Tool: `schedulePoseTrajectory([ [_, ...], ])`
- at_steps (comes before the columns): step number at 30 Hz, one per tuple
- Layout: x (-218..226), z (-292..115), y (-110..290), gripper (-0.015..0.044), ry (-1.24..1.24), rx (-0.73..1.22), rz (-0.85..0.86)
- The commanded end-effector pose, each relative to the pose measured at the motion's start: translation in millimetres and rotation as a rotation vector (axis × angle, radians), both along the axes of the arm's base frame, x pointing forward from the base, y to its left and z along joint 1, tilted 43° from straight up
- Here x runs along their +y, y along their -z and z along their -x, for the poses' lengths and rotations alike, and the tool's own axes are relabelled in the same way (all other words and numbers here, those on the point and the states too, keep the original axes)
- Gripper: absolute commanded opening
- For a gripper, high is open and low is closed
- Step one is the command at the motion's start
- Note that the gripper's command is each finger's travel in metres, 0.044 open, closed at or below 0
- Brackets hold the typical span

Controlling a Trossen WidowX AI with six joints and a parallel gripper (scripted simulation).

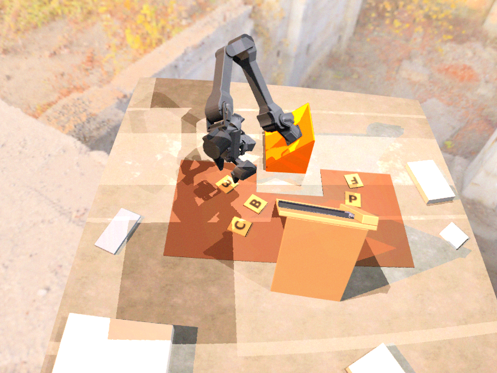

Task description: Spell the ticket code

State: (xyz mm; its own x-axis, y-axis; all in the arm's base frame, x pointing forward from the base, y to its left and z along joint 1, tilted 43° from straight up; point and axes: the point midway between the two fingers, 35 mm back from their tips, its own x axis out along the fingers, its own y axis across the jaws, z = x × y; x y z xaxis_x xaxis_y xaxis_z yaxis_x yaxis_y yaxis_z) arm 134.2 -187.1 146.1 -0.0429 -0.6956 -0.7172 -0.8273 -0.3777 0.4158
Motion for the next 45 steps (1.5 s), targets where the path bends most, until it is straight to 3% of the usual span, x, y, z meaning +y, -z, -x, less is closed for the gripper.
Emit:
schedulePoseTrajectory([
  [1, -9.4, 28.1, 12.1, 0.034, -0.014, 0.111, -0.021],
  [45, -41.1, 29.5, 41.5, 0.034, 0.007, 0.115, -0.017],
])
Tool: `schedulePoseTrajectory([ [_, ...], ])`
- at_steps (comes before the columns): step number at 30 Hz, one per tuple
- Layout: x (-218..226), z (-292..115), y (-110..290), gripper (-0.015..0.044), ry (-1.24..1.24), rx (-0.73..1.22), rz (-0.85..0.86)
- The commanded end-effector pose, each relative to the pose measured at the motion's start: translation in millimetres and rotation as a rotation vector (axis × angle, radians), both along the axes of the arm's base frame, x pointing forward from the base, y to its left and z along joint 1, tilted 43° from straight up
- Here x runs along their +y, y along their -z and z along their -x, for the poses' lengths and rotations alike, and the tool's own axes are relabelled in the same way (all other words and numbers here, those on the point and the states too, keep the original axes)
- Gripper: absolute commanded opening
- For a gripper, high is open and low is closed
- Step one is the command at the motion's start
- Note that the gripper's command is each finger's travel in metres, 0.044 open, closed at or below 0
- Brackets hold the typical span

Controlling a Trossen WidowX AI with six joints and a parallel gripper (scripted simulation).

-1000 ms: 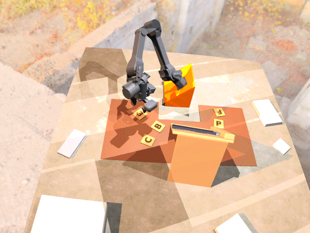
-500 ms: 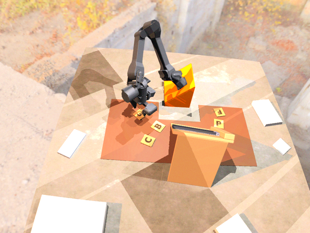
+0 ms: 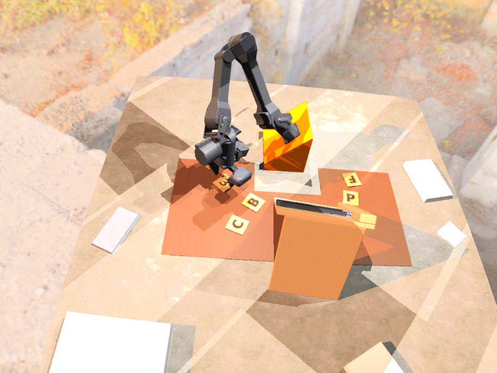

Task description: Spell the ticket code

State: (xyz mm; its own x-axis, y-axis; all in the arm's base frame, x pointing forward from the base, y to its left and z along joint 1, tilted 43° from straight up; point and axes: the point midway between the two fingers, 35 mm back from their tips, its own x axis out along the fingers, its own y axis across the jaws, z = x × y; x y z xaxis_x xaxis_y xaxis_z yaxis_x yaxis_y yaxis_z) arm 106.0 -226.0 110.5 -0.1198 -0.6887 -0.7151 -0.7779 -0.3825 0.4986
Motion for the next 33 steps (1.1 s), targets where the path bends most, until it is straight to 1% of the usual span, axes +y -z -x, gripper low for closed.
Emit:
schedulePoseTrajectory([
  [1, -3.3, 1.5, 7.2, 0.034, 0.011, 0.008, -0.007],
  [7, -8.3, 2.1, 12.7, 0.034, 0.026, 0.011, -0.005],
  [33, -8.3, 2.1, 12.7, 0.034, 0.026, 0.011, -0.005],
])
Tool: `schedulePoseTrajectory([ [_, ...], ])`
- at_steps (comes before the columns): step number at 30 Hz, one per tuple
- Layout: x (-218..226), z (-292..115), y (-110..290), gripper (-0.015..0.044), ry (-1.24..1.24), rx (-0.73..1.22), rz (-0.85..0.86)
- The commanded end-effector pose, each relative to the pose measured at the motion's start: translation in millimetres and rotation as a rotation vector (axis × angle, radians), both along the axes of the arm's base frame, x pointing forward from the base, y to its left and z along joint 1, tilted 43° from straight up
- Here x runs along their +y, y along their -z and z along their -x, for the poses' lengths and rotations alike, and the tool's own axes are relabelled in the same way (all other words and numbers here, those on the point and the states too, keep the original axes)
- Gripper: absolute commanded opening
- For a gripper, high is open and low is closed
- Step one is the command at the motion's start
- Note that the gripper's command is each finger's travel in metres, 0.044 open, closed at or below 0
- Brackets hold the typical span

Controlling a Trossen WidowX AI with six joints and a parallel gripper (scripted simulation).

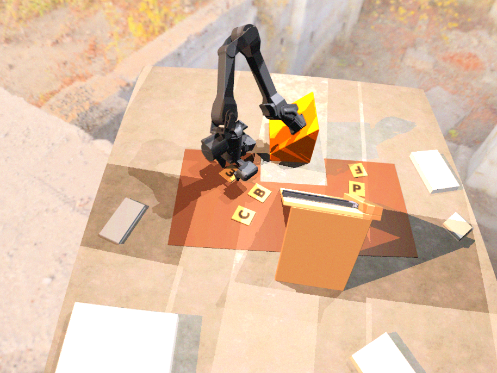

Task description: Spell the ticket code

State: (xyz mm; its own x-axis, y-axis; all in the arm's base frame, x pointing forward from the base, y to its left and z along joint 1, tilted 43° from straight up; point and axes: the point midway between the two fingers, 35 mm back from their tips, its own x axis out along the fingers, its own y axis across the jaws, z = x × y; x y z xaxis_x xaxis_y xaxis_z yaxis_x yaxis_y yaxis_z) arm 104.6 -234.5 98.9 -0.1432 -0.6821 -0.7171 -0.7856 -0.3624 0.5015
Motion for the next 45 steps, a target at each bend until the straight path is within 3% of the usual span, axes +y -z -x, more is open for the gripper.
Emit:
schedulePoseTrajectory([
  [1, 0.2, 0.7, 1.0, 0.034, -0.002, 0.005, -0.001],
  [15, -0.2, 0.7, 1.4, 0.034, -0.001, 0.005, -0.001],
  [17, -0.1, 0.7, 1.4, 0.0288, -0.001, 0.004, 0.0],
  [28, -0.1, 0.5, 1.6, 0.0214, -0.002, 0.004, 0.0],
  [36, 3.8, -1.6, -2.7, 0.0004, -0.02, 0.002, -0.002],
  [45, 7.7, -1.8, -5.5, 0.0, -0.031, 0.001, -0.003],
])
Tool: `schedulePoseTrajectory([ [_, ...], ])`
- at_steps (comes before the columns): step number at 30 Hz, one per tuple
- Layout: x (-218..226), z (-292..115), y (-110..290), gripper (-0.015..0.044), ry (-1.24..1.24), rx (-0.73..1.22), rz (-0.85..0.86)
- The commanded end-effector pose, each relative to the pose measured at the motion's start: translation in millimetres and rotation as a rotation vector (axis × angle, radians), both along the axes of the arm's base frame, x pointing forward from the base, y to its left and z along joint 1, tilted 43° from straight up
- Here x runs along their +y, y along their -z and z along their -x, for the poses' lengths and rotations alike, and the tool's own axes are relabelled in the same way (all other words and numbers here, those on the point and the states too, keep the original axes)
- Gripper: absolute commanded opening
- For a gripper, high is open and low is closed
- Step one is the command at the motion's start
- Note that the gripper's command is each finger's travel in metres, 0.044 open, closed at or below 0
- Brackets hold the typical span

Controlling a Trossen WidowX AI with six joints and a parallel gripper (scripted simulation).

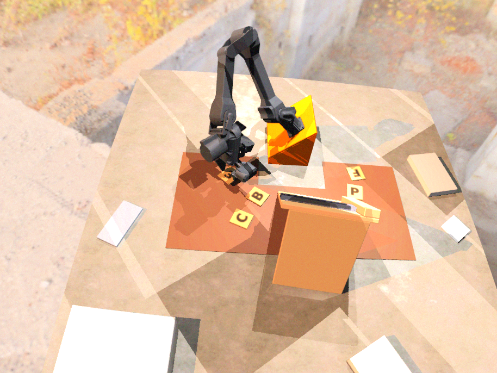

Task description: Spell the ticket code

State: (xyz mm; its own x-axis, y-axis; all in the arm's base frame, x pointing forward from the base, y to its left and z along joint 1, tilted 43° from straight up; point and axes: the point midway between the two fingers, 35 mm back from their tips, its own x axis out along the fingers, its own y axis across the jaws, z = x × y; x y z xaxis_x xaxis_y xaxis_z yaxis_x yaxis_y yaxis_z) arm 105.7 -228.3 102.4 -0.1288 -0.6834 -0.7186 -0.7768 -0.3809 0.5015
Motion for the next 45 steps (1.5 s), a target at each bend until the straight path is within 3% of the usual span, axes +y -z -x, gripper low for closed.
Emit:
schedulePoseTrajectory([
  [1, 1.9, -0.6, -2.3, 0.0, -0.01, 0.0, -0.001],
  [45, 19.3, -3.8, -11.6, 0.0, 0.0, -0.042, 0.001],
])
